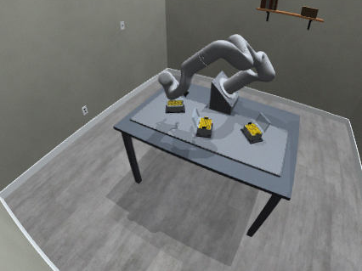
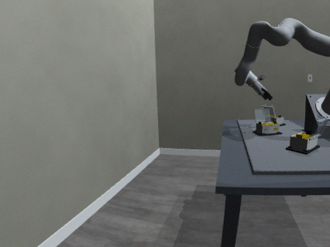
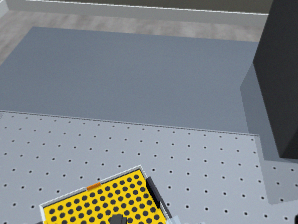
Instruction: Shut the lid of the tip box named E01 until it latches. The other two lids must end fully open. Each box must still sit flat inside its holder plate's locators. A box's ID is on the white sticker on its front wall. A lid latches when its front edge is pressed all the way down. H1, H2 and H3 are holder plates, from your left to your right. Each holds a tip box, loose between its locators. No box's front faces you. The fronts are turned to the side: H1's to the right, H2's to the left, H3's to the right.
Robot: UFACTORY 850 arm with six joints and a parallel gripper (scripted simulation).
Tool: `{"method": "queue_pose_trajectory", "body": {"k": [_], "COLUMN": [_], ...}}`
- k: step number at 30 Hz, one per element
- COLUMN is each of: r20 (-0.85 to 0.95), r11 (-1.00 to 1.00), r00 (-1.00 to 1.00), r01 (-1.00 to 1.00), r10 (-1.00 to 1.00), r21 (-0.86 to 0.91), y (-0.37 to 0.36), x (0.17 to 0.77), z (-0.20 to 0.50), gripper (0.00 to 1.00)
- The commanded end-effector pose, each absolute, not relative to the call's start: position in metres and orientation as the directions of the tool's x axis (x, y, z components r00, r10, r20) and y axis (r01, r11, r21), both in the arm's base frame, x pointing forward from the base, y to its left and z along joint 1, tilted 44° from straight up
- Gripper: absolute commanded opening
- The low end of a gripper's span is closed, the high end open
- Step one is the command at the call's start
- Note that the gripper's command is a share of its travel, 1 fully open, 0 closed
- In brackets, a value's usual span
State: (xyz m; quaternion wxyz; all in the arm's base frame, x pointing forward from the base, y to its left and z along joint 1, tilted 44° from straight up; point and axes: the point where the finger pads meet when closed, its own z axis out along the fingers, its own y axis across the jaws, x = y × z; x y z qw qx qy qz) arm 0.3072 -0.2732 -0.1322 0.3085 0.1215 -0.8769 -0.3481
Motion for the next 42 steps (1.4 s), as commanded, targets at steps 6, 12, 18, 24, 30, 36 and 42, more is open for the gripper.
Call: {"method": "queue_pose_trajectory", "body": {"k": [6,12,18,24,30,36,42], "r20": [0.459,0.460,0.460,0.465,0.475,0.478,0.475], "r11": [0.728,0.728,0.728,0.736,0.739,0.719,0.680], "r00": [-0.780,-0.780,-0.780,-0.806,-0.861,-0.878,-0.870], "r01": [0.007,0.007,0.007,0.055,0.198,0.317,0.430], "r10": [-0.424,-0.424,-0.424,-0.366,-0.183,-0.024,0.136], "r21": [0.685,0.685,0.685,0.675,0.644,0.618,0.594], "y": [-0.291,-0.305,-0.316,-0.318,-0.325,-0.330,-0.336], "x": [0.283,0.262,0.245,0.236,0.209,0.186,0.163], "z": [-0.151,-0.167,-0.180,-0.183,-0.194,-0.202,-0.211], "gripper": [1.00,1.00,1.00,1.00,1.00,1.00,1.00]}}
